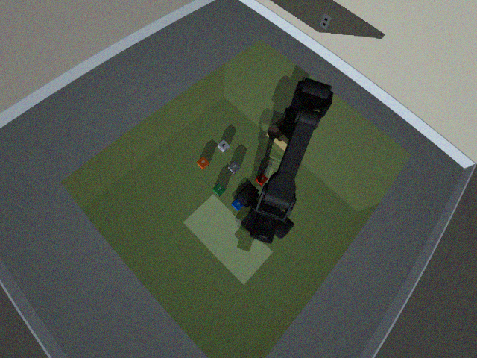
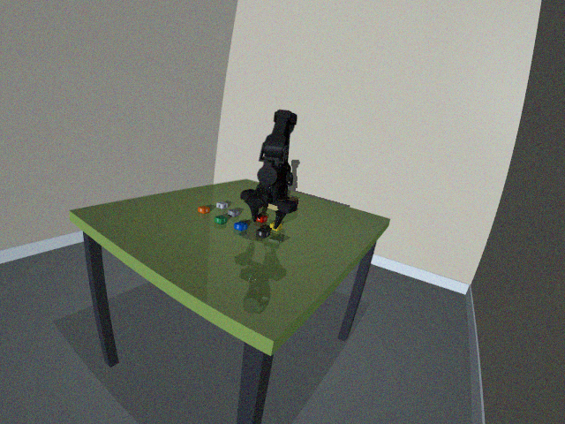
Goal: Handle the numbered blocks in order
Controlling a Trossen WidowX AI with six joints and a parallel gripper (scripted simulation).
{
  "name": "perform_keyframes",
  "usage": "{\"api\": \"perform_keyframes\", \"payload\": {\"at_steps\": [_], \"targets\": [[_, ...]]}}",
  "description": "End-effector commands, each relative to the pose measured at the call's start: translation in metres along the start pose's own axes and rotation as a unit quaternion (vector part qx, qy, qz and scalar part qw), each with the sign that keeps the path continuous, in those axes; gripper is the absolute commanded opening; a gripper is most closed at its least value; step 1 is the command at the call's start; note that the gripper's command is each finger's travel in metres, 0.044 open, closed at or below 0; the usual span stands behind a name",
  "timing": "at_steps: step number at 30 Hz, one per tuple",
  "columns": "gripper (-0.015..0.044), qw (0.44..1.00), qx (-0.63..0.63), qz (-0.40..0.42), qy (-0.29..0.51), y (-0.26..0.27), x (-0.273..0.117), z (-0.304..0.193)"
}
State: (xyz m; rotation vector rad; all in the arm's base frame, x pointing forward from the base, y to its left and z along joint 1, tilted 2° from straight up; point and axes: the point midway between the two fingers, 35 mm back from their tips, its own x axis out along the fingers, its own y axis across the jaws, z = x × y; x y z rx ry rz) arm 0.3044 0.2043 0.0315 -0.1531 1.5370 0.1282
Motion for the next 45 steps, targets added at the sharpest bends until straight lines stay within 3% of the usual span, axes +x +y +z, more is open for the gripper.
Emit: {"api": "perform_keyframes", "payload": {"at_steps": [1,3,8,12,25,30,39,45], "targets": [[0.0400,1.000,0.002,0.002,-0.005,0.001,-0.011,0.002],[0.0348,1.000,0.002,0.002,-0.005,0.002,-0.022,0.003],[0.0216,1.000,0.002,0.003,-0.005,0.001,-0.090,0.002],[0.0120,1.000,0.002,0.003,-0.005,0.001,-0.092,0.002],[0.0120,1.000,0.007,0.002,-0.005,-0.005,-0.092,0.004],[0.0120,0.999,0.046,0.001,-0.006,-0.054,-0.092,0.017],[0.0120,1.000,0.009,-0.004,-0.006,-0.145,-0.093,0.028],[0.0120,1.000,0.002,-0.005,-0.006,-0.160,-0.093,0.028]]}}
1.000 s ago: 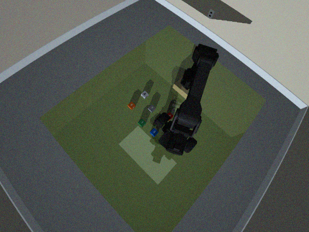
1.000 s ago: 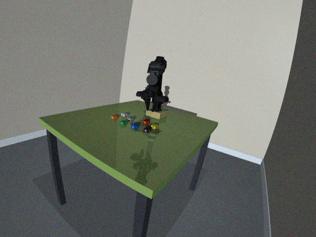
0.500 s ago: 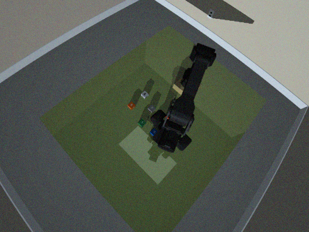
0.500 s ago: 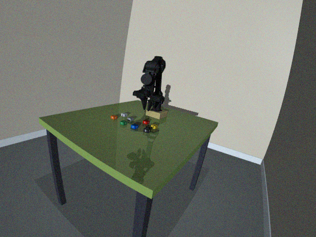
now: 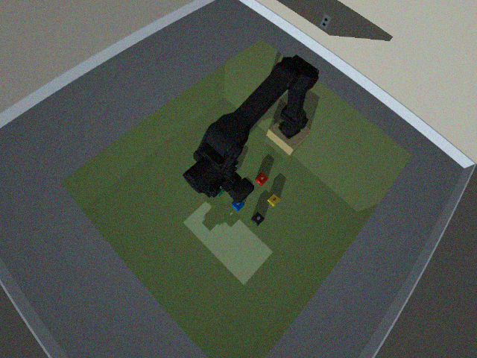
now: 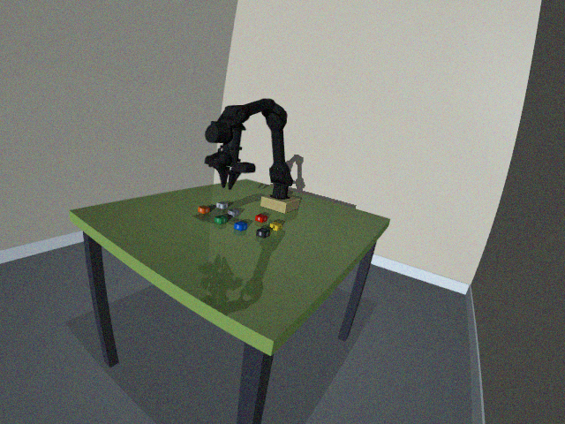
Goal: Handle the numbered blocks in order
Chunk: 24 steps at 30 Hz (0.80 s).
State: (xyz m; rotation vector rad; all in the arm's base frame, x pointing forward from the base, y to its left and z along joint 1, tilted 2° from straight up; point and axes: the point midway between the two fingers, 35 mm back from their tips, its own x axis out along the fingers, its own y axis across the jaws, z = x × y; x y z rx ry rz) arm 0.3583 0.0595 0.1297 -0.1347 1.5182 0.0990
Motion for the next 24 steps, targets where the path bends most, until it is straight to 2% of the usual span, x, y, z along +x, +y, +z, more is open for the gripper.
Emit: {"api": "perform_keyframes", "payload": {"at_steps": [1,3,8,12,24], "targets": [[0.0120,1.000,-0.013,-0.001,0.003,-0.006,0.001,-0.002],[0.0173,1.000,-0.013,-0.001,0.003,-0.006,0.012,-0.001],[0.0304,1.000,-0.013,-0.001,0.003,-0.007,0.080,-0.002],[0.0400,1.000,-0.013,-0.001,0.003,-0.007,0.082,-0.003],[0.0400,1.000,-0.013,-0.001,0.003,-0.007,0.098,-0.002]]}}
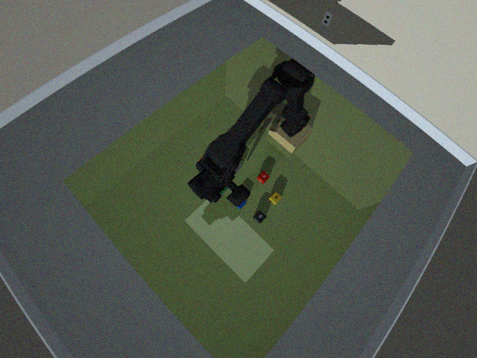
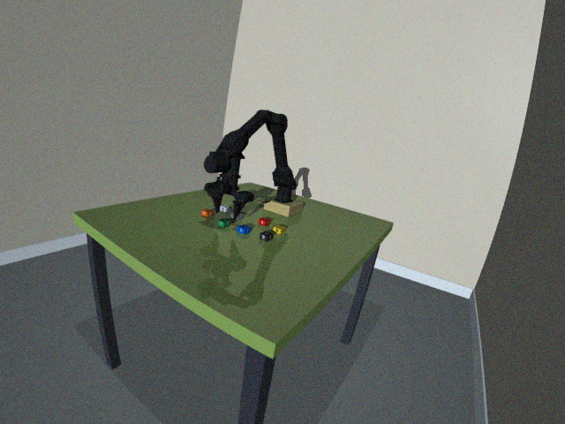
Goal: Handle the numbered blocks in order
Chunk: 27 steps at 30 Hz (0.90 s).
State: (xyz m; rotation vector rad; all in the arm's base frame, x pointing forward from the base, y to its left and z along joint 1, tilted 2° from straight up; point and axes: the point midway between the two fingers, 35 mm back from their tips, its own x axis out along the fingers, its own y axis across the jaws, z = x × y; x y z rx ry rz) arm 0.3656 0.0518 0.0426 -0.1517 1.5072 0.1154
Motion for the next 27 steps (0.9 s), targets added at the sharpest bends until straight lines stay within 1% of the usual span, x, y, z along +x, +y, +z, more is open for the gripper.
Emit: {"api": "perform_keyframes", "payload": {"at_steps": [1,12,16,26,27], "targets": [[0.0400,1.000,-0.002,0.000,0.008,0.000,0.012,-0.004],[0.0400,1.000,-0.002,-0.001,0.009,0.000,0.030,-0.005],[0.0400,1.000,-0.002,-0.001,0.009,0.000,0.031,-0.005],[0.0137,1.000,-0.002,-0.001,0.009,0.000,0.031,-0.005],[0.0120,1.000,-0.002,-0.001,0.009,0.000,0.031,-0.005]]}}
